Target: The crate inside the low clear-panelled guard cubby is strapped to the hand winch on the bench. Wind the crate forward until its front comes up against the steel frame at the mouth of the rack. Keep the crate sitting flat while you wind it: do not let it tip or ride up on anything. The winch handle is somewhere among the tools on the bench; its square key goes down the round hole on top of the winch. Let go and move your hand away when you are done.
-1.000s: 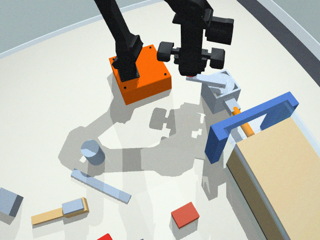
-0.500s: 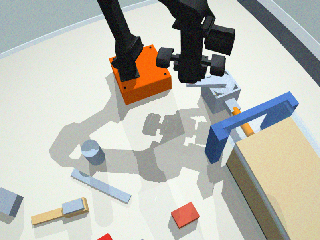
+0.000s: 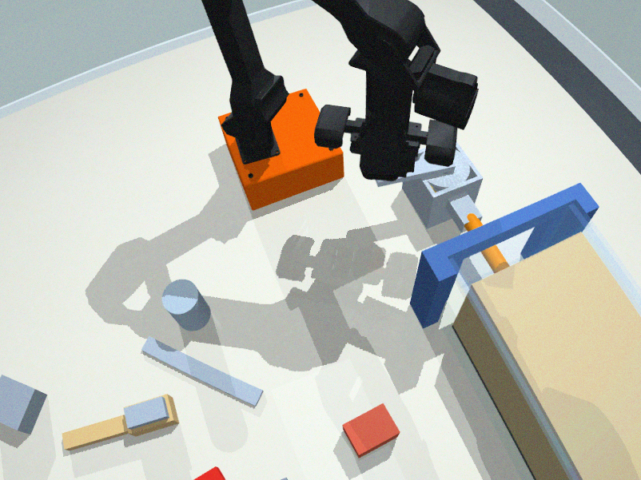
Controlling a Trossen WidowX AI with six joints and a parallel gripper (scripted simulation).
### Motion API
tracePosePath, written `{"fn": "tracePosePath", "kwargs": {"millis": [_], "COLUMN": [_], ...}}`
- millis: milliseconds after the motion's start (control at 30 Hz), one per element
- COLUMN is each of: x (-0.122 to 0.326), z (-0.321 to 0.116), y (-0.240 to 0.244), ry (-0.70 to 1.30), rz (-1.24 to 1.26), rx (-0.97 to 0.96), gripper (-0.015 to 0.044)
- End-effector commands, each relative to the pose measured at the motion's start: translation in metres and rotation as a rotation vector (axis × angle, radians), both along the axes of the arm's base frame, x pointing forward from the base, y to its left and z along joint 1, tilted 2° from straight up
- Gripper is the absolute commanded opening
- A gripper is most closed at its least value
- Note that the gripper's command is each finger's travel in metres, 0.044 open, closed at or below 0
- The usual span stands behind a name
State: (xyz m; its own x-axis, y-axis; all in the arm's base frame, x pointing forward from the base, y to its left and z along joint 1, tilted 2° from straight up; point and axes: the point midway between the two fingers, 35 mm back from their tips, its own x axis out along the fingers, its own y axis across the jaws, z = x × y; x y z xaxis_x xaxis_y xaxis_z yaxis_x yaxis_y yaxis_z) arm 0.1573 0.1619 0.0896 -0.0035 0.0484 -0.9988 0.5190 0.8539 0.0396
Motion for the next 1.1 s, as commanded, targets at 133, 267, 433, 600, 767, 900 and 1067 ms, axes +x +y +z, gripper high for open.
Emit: {"fn": "tracePosePath", "kwargs": {"millis": [133,267,433,600,767,900,1067], "x": [0.024,0.03,0.038,0.045,0.052,0.058,0.065], "z": [0.002,0.002,0.003,0.003,0.004,0.004,0.005], "y": [0.002,0.003,0.005,0.008,0.011,0.014,0.019], "ry": [-0.037,-0.038,-0.039,-0.04,-0.04,-0.041,-0.041], "rz": [-0.011,-0.011,-0.011,-0.011,-0.011,-0.011,-0.011], "rx": [-0.004,-0.004,-0.003,-0.003,-0.003,-0.003,-0.002], "gripper": [0.0,0.0,0.0,0.0,0.0,0.0,0.0]}}
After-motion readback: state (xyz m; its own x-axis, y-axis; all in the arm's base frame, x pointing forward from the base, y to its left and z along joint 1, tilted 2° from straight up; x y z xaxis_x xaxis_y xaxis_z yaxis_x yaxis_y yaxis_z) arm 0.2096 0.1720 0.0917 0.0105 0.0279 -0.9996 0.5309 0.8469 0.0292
